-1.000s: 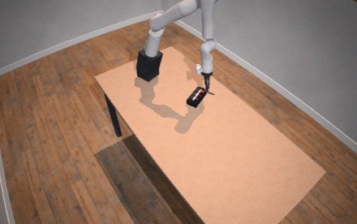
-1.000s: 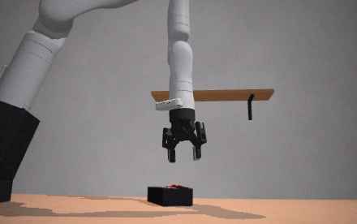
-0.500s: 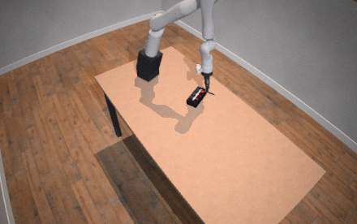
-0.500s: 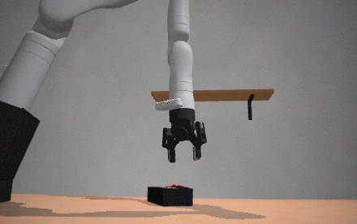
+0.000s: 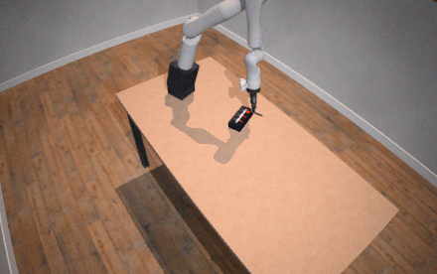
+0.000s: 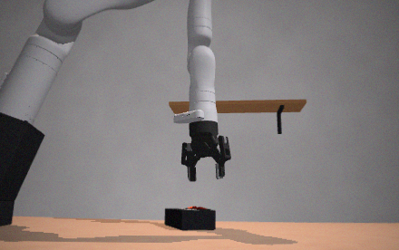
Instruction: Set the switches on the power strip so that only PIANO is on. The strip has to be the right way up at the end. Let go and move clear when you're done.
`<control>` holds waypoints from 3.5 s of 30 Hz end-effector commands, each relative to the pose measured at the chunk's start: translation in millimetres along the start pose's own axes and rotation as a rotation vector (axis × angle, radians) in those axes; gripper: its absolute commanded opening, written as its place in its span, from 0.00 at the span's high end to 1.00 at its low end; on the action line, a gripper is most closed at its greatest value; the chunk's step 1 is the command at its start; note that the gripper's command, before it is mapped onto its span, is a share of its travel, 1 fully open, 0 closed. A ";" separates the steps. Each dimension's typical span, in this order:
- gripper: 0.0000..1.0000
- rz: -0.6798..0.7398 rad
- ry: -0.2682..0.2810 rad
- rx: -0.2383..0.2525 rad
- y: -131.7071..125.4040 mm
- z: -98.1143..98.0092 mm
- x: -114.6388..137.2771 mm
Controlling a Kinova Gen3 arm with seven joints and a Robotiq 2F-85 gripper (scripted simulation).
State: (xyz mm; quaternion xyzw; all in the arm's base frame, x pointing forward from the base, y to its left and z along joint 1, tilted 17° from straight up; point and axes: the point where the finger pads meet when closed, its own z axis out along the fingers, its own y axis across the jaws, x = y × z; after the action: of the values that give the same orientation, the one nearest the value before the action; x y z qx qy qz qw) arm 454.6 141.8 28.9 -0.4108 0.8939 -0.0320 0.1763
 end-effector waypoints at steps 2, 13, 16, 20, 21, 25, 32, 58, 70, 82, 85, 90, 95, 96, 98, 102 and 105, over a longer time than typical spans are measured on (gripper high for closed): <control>0.00 0.000 -0.001 0.001 -0.3 -0.5 -0.5; 0.00 -0.001 -0.001 0.001 -0.3 -0.6 -0.5; 0.00 -0.022 0.000 -0.002 -0.1 -2.8 0.0; 0.00 -0.189 0.007 -0.016 0.7 -19.6 5.0; 0.00 -0.252 0.011 -0.020 0.5 -25.9 7.4; 0.00 -0.501 0.031 -0.030 -2.5 -50.9 19.8; 0.00 -0.633 0.046 -0.032 -5.8 -64.0 27.9; 0.00 -0.451 0.044 -0.038 -5.4 -59.8 29.2; 0.00 0.063 0.042 -0.048 -7.4 -48.0 32.4; 0.00 0.804 0.051 -0.042 -17.5 -31.0 39.5; 0.00 1.033 0.054 -0.034 -22.0 -25.8 42.8; 0.00 1.391 0.059 -0.017 -29.8 -17.6 49.5; 0.00 1.689 0.062 0.003 -36.9 -10.9 56.7; 0.00 1.740 0.062 0.007 -38.1 -9.8 58.1; 0.00 1.787 0.062 0.011 -39.3 -8.8 59.4; 0.00 1.907 0.062 0.021 -42.2 -6.1 62.9; 0.00 1.995 0.062 0.030 -44.3 -4.2 65.6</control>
State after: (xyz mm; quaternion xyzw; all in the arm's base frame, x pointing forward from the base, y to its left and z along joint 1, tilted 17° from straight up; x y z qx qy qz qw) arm 446.1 67.1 25.2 0.5182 0.8416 0.1094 0.1059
